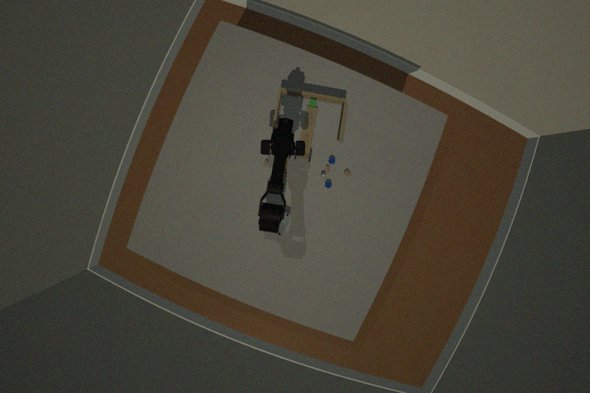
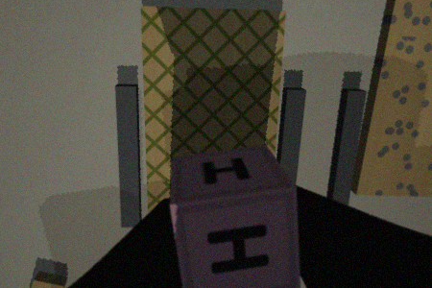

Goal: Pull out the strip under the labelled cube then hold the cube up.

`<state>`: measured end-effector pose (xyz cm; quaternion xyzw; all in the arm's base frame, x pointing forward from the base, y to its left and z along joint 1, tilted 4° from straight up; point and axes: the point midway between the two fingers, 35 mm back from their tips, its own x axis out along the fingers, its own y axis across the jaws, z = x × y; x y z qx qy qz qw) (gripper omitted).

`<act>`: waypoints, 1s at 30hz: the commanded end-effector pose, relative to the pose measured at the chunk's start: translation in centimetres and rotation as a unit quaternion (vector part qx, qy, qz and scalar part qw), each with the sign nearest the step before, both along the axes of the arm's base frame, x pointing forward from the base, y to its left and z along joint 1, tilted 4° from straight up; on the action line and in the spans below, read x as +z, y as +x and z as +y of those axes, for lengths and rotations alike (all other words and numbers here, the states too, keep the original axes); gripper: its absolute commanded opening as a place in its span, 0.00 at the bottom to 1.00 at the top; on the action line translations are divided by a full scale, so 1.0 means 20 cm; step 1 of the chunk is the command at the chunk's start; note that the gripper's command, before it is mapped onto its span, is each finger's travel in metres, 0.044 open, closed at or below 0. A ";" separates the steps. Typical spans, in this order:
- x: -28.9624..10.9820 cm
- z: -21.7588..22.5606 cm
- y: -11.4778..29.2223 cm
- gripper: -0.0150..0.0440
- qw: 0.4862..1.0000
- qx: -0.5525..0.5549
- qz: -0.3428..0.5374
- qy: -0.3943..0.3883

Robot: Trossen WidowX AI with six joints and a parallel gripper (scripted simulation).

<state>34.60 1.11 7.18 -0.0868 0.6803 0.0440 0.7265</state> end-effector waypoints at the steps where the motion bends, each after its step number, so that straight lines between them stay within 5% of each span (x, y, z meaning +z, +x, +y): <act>1: 0.04 0.00 -0.08 0.25 1.000 -0.001 0.001 0.000; 30: 0.21 0.01 -0.24 0.25 1.000 -0.001 0.002 0.000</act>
